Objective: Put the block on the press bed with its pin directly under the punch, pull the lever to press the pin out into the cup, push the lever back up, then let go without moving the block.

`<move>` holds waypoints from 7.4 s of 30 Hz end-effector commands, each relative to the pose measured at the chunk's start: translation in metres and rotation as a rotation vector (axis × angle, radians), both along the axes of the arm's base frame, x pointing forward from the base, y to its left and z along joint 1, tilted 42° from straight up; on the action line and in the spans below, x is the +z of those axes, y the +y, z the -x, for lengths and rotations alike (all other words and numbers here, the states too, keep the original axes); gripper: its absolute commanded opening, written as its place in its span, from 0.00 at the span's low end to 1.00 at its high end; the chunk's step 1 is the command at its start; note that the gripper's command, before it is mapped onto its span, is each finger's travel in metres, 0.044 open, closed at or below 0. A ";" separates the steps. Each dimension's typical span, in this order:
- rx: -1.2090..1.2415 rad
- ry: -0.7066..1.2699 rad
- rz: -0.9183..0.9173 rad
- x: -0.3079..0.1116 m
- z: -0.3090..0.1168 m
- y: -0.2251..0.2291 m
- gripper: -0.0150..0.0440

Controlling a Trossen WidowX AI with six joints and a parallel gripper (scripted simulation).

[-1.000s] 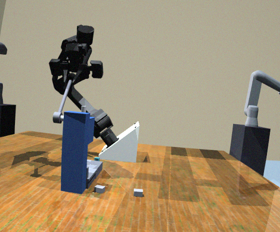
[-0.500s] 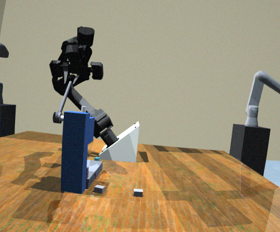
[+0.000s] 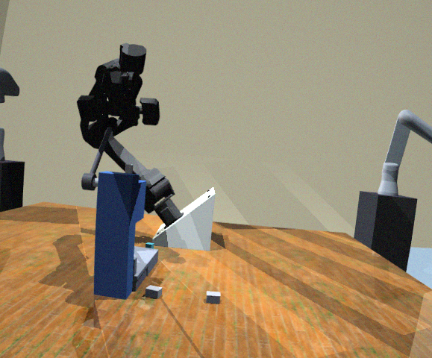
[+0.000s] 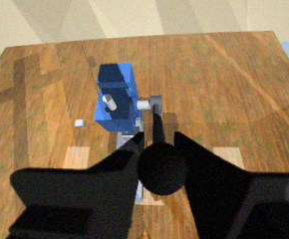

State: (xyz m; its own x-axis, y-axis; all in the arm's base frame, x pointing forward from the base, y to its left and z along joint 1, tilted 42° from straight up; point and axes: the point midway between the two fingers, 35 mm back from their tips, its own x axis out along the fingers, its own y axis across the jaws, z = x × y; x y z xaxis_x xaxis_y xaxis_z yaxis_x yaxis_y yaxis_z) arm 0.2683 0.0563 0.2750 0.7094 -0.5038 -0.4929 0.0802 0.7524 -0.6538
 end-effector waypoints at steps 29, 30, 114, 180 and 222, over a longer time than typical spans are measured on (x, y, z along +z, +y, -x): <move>-0.001 0.011 0.007 -0.011 0.013 -0.009 0.25; -0.001 0.011 0.007 -0.012 0.014 -0.009 0.25; -0.001 0.011 0.008 -0.035 0.034 -0.028 0.25; -0.001 0.011 0.008 -0.055 0.044 -0.044 0.25; -0.002 0.012 0.008 -0.068 0.048 -0.055 0.25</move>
